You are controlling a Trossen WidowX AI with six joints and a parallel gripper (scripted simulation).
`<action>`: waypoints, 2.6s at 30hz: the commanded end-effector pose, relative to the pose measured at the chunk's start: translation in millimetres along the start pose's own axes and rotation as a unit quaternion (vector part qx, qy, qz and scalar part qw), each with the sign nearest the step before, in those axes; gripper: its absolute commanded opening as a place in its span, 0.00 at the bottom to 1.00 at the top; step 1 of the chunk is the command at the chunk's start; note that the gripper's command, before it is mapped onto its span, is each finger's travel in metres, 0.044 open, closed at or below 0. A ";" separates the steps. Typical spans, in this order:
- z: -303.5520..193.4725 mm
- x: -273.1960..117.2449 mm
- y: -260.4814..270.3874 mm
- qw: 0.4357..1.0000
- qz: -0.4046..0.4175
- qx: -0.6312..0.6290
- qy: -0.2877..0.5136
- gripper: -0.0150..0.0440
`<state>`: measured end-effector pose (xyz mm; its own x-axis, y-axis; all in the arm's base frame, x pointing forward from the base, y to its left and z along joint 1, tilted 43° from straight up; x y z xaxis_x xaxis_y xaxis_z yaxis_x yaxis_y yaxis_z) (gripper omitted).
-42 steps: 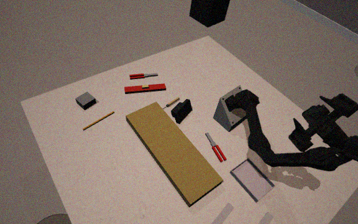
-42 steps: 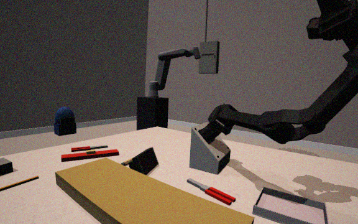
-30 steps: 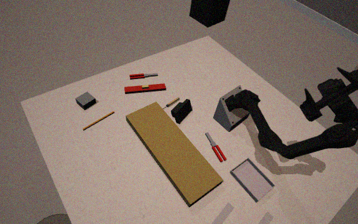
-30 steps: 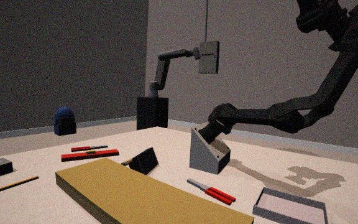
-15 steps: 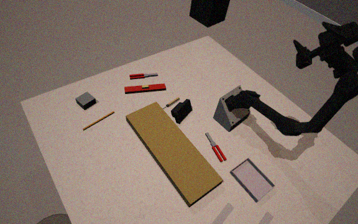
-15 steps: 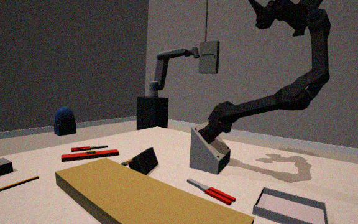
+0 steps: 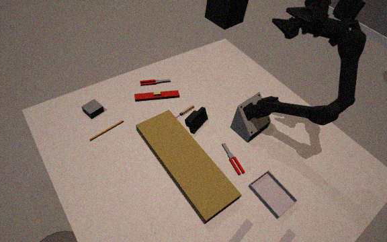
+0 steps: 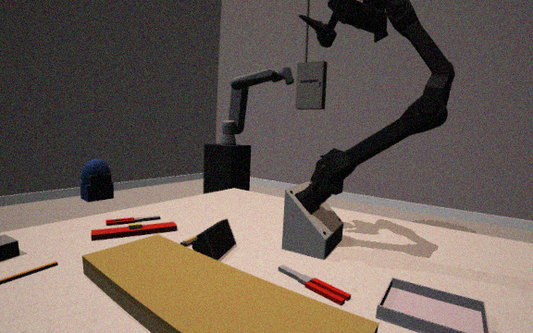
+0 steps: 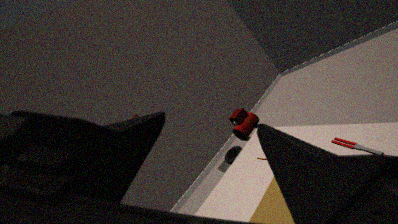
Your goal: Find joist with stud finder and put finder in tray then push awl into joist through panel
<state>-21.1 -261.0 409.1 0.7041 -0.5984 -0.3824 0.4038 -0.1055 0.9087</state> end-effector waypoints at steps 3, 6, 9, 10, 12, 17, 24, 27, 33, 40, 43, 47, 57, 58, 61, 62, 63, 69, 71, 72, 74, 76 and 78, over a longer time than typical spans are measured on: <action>14.7 72.8 -42.4 0.975 -0.041 -0.195 0.095 1.00; 14.4 97.8 -57.6 0.955 -0.046 -0.263 0.132 1.00; 11.0 121.5 -72.3 0.931 -0.049 -0.320 0.169 1.00; 9.0 129.4 -77.1 0.923 -0.050 -0.335 0.182 1.00; 3.9 145.9 -87.3 0.905 -0.052 -0.366 0.209 1.00; -15.7 189.9 -117.9 0.836 -0.042 -0.463 0.290 1.00; -51.7 240.9 -164.0 0.689 0.027 -0.606 0.396 1.00; -67.7 256.5 -181.6 0.625 0.063 -0.648 0.431 1.00; -102.9 281.3 -217.2 0.485 0.152 -0.711 0.486 1.00; -147.6 299.2 -259.6 0.311 0.276 -0.743 0.525 1.00; -167.2 303.1 -277.9 0.236 0.334 -0.742 0.532 1.00; -193.3 304.6 -302.4 0.137 0.414 -0.727 0.530 1.00; -248.9 292.9 -356.9 -0.066 0.599 -0.639 0.478 1.00; -249.0 292.9 -357.0 -0.067 0.599 -0.639 0.478 1.00; -249.0 292.9 -357.0 -0.067 0.599 -0.639 0.478 1.00; -249.0 292.9 -357.0 -0.067 0.599 -0.639 0.478 1.00; -249.0 292.9 -357.0 -0.067 0.599 -0.639 0.478 1.00; -248.9 293.0 -357.2 -0.067 0.599 -0.639 0.478 1.00; -247.7 293.9 -358.4 -0.067 0.599 -0.639 0.478 1.00; -246.7 294.7 -359.3 -0.067 0.599 -0.639 0.478 1.00; -244.8 296.2 -361.2 -0.067 0.599 -0.639 0.478 1.00; -243.5 297.1 -362.4 -0.067 0.599 -0.639 0.478 1.00; -243.6 297.2 -362.8 -0.067 0.599 -0.639 0.478 1.00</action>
<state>184.6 -204.3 -74.0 0.0091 0.7374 -0.6753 -0.9742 -0.1459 -0.1724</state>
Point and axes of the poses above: the point midway between the two fingers, 35 mm back from their tips, its own x axis out along the fingers, its own y axis across the jaws, z = x × y, the point moved 9 cm from there along -x, back along the fingers
